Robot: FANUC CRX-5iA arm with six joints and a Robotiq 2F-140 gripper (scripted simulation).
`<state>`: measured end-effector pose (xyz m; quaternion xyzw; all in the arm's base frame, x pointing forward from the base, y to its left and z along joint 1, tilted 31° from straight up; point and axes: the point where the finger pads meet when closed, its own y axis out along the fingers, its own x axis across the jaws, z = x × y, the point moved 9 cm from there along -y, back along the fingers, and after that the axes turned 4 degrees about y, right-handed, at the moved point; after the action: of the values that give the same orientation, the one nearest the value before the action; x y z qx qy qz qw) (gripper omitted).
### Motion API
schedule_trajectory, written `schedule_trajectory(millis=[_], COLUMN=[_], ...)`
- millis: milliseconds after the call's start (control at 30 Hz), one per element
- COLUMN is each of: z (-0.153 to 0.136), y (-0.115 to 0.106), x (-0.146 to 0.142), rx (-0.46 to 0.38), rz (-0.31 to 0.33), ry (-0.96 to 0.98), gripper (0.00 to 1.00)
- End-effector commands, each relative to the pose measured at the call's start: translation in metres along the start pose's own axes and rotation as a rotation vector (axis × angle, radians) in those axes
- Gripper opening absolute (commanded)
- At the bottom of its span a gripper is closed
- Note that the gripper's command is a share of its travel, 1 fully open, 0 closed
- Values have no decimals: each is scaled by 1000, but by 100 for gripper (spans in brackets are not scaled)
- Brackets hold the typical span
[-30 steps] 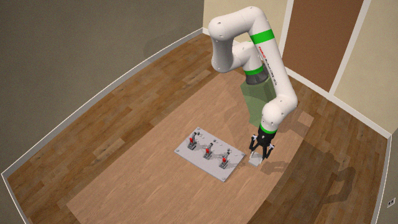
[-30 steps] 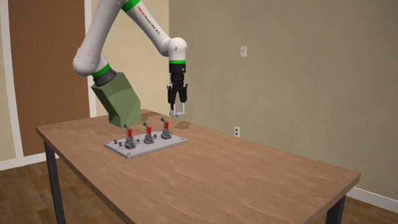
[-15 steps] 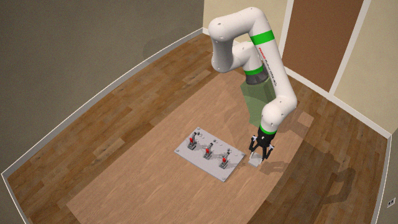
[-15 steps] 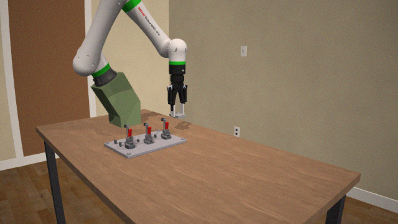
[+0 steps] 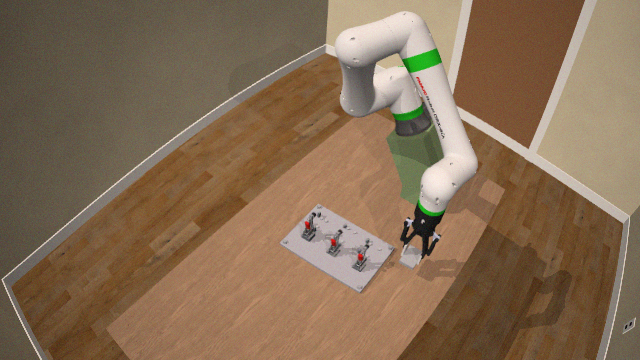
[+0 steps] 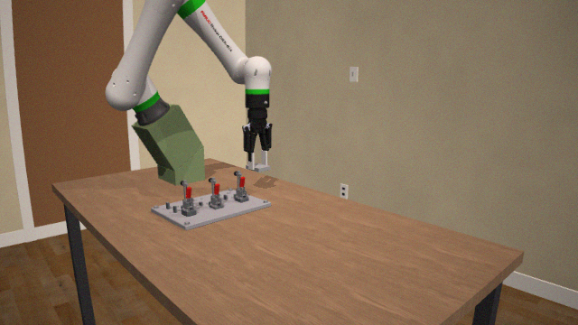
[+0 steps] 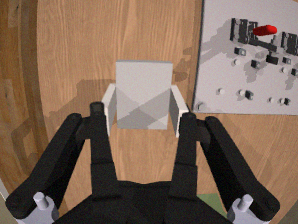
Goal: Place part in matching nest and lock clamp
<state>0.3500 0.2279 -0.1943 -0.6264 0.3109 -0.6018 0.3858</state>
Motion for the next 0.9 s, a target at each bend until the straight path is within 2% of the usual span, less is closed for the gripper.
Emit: schedule_trajectory(millis=[0,867], z=[0,1], y=[0,0], x=[0,5], rx=[0,0], rz=[0,0], ry=[0,0], gripper=[0,0])
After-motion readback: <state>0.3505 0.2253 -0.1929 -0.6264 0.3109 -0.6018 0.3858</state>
